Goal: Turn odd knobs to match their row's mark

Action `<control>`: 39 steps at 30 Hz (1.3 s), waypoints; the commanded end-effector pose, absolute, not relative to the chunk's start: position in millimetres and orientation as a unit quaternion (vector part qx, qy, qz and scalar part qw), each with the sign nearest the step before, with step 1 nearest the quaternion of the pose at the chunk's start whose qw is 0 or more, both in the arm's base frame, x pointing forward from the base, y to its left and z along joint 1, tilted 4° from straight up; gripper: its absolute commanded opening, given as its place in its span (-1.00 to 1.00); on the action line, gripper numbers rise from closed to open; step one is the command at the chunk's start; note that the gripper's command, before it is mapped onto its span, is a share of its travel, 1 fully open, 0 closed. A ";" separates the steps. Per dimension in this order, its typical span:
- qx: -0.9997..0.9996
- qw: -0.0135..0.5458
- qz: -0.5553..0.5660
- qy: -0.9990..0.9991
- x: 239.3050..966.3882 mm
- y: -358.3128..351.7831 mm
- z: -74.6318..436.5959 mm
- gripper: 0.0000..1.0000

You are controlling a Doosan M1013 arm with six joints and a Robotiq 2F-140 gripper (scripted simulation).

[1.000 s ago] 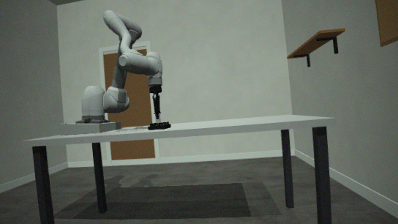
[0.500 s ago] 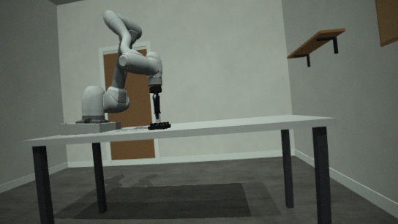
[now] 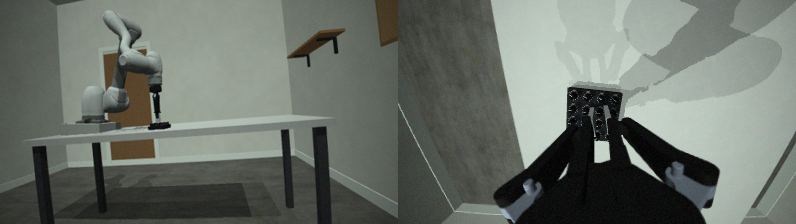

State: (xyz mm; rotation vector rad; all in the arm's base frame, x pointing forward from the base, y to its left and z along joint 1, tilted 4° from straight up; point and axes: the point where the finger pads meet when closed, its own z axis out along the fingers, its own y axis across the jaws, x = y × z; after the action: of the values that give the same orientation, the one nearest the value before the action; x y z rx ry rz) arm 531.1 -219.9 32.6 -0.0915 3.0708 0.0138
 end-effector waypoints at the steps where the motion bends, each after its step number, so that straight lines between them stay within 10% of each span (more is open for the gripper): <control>1: -0.030 0.035 0.004 0.999 530.8 -220.0 36.8 -0.77; 28: -0.030 0.035 0.004 0.999 528.7 -220.3 67.0 -0.77; 29: -0.030 0.035 0.004 0.999 528.7 -220.3 67.1 1.00; 39: -0.030 0.035 0.004 0.999 527.7 -220.5 81.5 1.00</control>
State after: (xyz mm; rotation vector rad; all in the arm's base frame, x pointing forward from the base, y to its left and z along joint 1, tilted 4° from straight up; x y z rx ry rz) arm 528.1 -220.4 76.7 -0.0915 3.0708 0.0137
